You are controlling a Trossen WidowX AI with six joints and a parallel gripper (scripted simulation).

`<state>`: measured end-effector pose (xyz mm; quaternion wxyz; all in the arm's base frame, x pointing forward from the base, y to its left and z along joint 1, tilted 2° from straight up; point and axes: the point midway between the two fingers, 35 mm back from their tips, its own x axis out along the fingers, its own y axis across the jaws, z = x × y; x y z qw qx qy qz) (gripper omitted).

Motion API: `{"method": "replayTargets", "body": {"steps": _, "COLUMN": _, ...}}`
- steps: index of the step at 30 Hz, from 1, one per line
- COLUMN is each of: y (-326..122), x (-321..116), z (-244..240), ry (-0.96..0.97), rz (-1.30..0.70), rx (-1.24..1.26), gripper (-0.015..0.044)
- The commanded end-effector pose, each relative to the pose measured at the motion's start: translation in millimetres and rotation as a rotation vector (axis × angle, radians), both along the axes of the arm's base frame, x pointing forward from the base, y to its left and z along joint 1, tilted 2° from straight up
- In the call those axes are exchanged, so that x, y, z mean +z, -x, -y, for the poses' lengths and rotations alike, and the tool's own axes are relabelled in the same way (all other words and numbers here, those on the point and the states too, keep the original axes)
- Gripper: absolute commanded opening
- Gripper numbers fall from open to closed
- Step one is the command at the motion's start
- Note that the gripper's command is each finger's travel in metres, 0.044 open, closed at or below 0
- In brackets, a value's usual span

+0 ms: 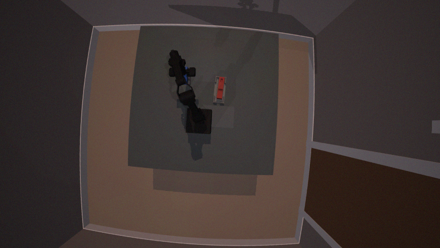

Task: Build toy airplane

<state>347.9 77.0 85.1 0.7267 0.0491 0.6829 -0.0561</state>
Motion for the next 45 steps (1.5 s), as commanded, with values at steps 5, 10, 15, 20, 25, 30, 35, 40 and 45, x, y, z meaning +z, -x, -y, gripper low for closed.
{"method": "replayTargets", "body": {"steps": 5, "y": 4, "x": 18, "z": -1, "ry": -0.009, "rz": 0.001, "rx": 0.012, "gripper": 0.0000}}
{"method": "replayTargets", "body": {"steps": 10, "y": 3, "x": 16, "z": 14, "ry": -0.004, "rz": 0.000, "rx": 0.075, "gripper": 0.0000}}
{"method": "replayTargets", "body": {"steps": 15, "y": 4, "x": 14, "z": 30, "ry": 0.002, "rz": -0.002, "rx": 0.147, "gripper": 0.0000}}
{"method": "replayTargets", "body": {"steps": 20, "y": 5, "x": 11, "z": 46, "ry": 0.008, "rz": -0.003, "rx": 0.220, "gripper": 0.0000}}
{"method": "replayTargets", "body": {"steps": 25, "y": 7, "x": 9, "z": 63, "ry": 0.014, "rz": -0.005, "rx": 0.293, "gripper": 0.0000}}
{"method": "replayTargets", "body": {"steps": 30, "y": 10, "x": 6, "z": 79, "ry": 0.020, "rz": -0.007, "rx": 0.367, "gripper": 0.0000}}
{"method": "replayTargets", "body": {"steps": 35, "y": 13, "x": 4, "z": 95, "ry": 0.025, "rz": -0.009, "rx": 0.441, "gripper": 0.0000}}
{"method": "replayTargets", "body": {"steps": 40, "y": 18, "x": 1, "z": 111, "ry": 0.031, "rz": -0.011, "rx": 0.516, "gripper": 0.0000}}
{"method": "replayTargets", "body": {"steps": 45, "y": 23, "x": -2, "z": 126, "ry": 0.037, "rz": -0.013, "rx": 0.591, "gripper": 0.0000}}
